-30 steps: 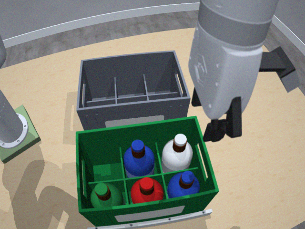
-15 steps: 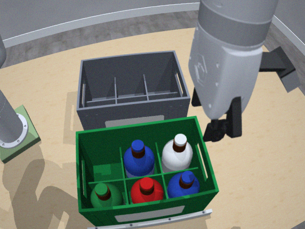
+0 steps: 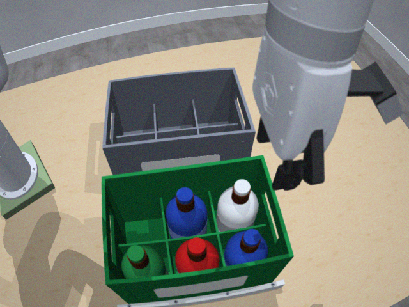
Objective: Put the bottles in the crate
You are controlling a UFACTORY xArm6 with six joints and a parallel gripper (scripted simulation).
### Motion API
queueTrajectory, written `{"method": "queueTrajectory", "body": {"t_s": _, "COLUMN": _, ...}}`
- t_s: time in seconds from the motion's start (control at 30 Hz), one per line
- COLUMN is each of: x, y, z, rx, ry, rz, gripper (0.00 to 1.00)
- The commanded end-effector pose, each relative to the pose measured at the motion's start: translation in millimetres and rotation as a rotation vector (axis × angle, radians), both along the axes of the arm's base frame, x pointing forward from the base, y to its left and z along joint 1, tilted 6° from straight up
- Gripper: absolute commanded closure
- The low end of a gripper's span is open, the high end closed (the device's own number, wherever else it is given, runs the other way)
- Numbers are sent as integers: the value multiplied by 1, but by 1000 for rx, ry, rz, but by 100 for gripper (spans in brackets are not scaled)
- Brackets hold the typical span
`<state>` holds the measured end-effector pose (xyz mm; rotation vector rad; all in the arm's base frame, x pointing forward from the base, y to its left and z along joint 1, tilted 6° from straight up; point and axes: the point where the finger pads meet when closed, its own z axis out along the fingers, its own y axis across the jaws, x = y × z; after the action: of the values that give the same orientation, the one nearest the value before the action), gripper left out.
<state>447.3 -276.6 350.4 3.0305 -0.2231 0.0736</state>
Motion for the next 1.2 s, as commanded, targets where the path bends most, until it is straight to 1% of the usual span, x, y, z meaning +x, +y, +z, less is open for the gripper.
{"method": "queueTrajectory", "body": {"t_s": 0.0, "x": 0, "y": 0, "z": 2, "rx": -3, "ry": -4, "rz": 0, "gripper": 35}}
{"method": "queueTrajectory", "body": {"t_s": 0.1, "x": 0, "y": 0, "z": 2, "rx": -3, "ry": -4, "rz": 0, "gripper": 35}}
{"method": "queueTrajectory", "body": {"t_s": 0.6, "x": -42, "y": 32, "z": -51, "rx": -23, "ry": 49, "rz": 486, "gripper": 35}}
{"method": "queueTrajectory", "body": {"t_s": 0.67, "x": -42, "y": 32, "z": -51, "rx": -23, "ry": 49, "rz": 486, "gripper": 35}}
{"method": "queueTrajectory", "body": {"t_s": 0.93, "x": -64, "y": 50, "z": -79, "rx": -35, "ry": 78, "rz": 758, "gripper": 35}}
{"method": "queueTrajectory", "body": {"t_s": 0.97, "x": -67, "y": 52, "z": -82, "rx": -36, "ry": 80, "rz": 780, "gripper": 35}}
{"method": "queueTrajectory", "body": {"t_s": 1.17, "x": -84, "y": 65, "z": -103, "rx": -35, "ry": 80, "rz": 780, "gripper": 35}}
